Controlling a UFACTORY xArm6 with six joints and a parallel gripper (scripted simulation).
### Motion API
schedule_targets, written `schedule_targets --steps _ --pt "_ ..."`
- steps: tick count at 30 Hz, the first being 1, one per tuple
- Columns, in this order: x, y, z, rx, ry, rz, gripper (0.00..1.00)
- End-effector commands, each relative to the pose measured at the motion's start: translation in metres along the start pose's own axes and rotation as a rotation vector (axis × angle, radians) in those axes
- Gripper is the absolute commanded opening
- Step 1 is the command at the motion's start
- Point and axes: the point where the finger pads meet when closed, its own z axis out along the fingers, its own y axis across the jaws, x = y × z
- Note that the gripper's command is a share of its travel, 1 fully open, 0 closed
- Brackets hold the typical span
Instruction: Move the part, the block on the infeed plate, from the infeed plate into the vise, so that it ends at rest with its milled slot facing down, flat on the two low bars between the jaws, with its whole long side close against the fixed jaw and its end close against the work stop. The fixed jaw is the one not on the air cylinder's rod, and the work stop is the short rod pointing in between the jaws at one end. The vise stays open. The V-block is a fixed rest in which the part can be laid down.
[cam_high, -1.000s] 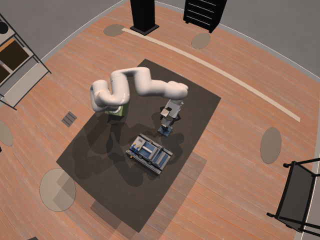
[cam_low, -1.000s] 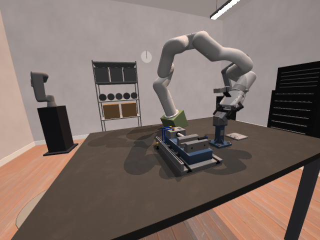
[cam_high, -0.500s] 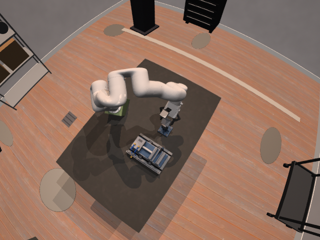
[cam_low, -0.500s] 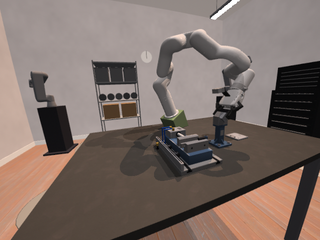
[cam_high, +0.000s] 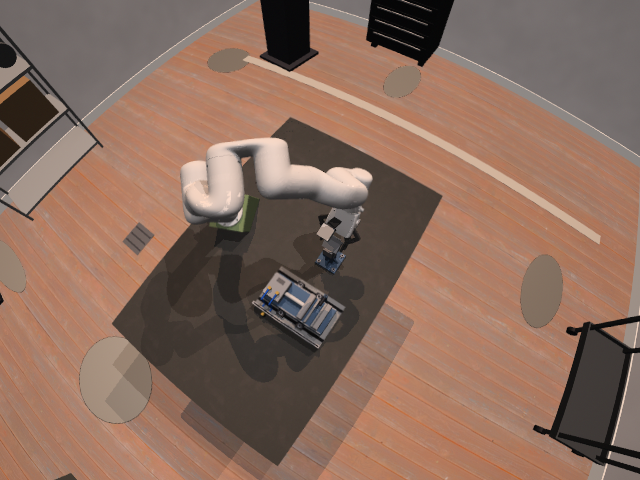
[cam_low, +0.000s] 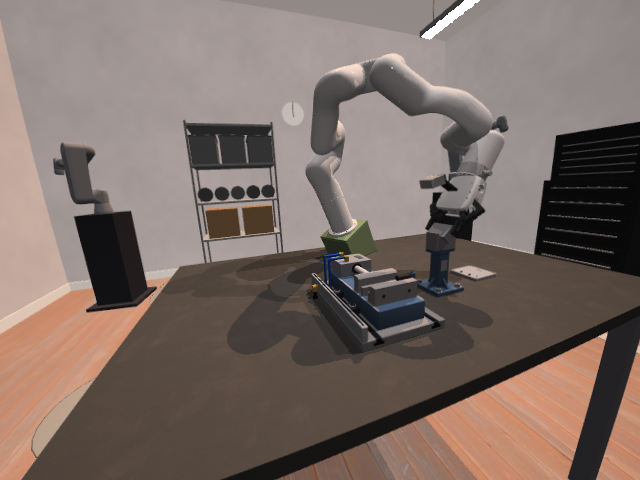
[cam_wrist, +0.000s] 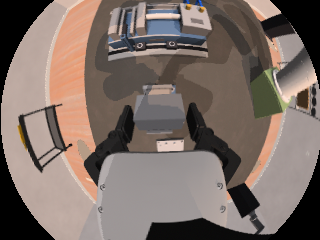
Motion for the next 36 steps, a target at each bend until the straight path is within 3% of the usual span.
schedule_targets --steps 1,15,36 --pt "0.0006 -0.0009 -0.0013 0.003 -0.039 0.002 0.89" --pt "0.0021 -0.0009 -0.0011 0.003 -0.177 0.001 0.89" --pt "0.0050 -0.0008 -0.0001 0.003 -0.441 0.001 0.89"
